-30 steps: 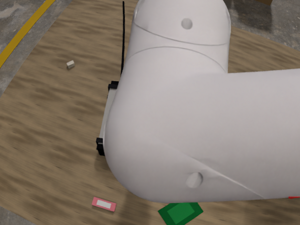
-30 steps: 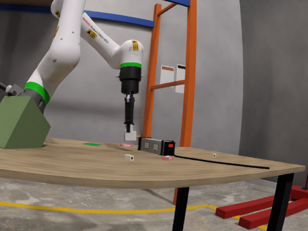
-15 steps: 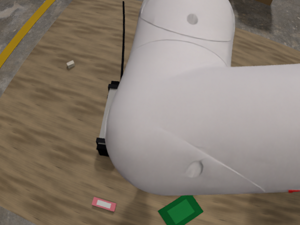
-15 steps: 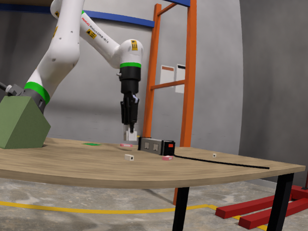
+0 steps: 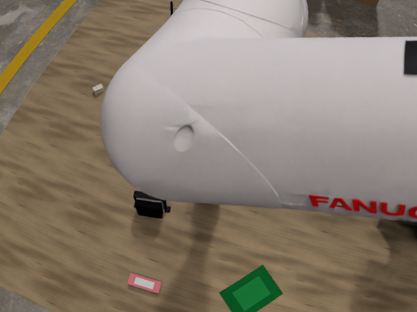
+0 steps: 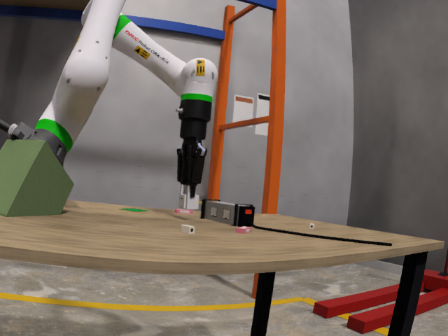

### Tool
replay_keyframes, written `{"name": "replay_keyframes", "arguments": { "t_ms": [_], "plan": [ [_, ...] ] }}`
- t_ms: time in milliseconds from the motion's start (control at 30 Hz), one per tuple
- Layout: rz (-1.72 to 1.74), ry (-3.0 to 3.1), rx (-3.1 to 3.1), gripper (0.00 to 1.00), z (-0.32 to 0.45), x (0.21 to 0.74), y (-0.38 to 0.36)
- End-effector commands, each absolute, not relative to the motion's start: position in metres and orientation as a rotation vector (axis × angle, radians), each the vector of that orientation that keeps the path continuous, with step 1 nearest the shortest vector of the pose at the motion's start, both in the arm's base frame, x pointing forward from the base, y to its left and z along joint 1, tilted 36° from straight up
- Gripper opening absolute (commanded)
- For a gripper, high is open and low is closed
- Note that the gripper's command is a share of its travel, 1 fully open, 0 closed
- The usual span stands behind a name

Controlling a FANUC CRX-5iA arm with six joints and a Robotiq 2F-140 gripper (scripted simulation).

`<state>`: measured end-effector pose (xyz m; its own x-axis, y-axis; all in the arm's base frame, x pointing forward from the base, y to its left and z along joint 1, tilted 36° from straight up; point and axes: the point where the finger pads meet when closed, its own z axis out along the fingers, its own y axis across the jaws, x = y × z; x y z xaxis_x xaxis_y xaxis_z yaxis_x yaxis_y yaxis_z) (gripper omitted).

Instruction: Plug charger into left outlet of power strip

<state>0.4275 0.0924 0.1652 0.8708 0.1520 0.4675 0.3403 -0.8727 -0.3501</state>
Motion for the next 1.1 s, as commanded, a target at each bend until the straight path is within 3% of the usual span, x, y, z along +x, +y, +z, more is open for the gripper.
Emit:
{"name": "replay_keyframes", "arguments": {
  "t_ms": [0, 1067],
  "plan": [
    [-0.605, -0.363, -2.612, 0.10, 0.163, 0.429, 0.093],
    [-0.605, -0.363, -2.612, 0.10, 0.145, 0.437, 0.102]
  ]
}}
